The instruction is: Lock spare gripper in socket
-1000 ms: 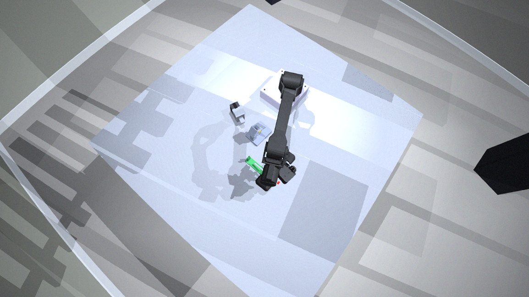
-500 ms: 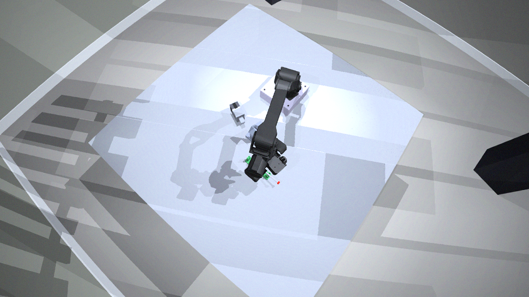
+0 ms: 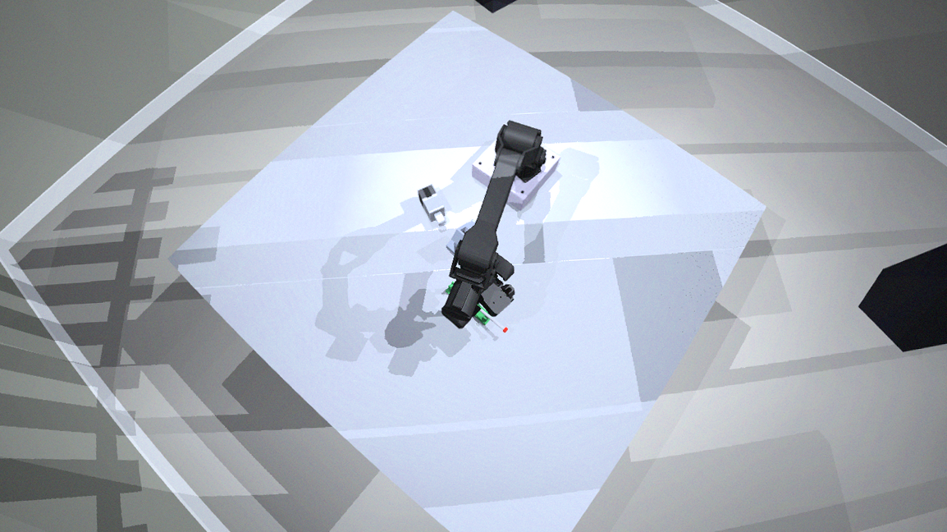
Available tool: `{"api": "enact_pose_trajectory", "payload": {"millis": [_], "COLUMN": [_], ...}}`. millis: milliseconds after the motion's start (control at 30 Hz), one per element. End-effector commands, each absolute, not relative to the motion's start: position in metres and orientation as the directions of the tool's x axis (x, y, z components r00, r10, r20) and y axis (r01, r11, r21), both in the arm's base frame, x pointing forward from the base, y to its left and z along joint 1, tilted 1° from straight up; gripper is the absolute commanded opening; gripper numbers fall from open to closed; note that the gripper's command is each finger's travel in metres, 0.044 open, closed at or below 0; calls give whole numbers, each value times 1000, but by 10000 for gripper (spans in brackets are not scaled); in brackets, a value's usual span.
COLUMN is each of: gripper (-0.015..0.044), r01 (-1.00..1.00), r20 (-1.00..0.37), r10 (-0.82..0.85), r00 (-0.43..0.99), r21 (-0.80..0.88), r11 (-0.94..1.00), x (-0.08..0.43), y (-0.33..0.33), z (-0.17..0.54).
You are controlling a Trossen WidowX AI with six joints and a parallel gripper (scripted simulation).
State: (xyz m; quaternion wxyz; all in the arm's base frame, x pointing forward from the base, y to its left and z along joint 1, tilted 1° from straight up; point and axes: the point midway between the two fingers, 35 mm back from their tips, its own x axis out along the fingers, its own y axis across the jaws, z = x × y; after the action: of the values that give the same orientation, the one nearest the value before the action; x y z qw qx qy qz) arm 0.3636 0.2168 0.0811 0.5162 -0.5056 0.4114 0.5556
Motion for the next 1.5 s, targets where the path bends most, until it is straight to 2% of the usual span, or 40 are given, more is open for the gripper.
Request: {"api": "enact_pose_trajectory", "payload": {"millis": [0,1467], "gripper": [180,180], "r01": [-990,-990], "r20": [-989,-989], "r10": [144,144], "r00": [28,28], "r21": [-47,-47], "r11": [-132,-132], "x": [364,366], "y": [216,216], "z": [57,-3]}}
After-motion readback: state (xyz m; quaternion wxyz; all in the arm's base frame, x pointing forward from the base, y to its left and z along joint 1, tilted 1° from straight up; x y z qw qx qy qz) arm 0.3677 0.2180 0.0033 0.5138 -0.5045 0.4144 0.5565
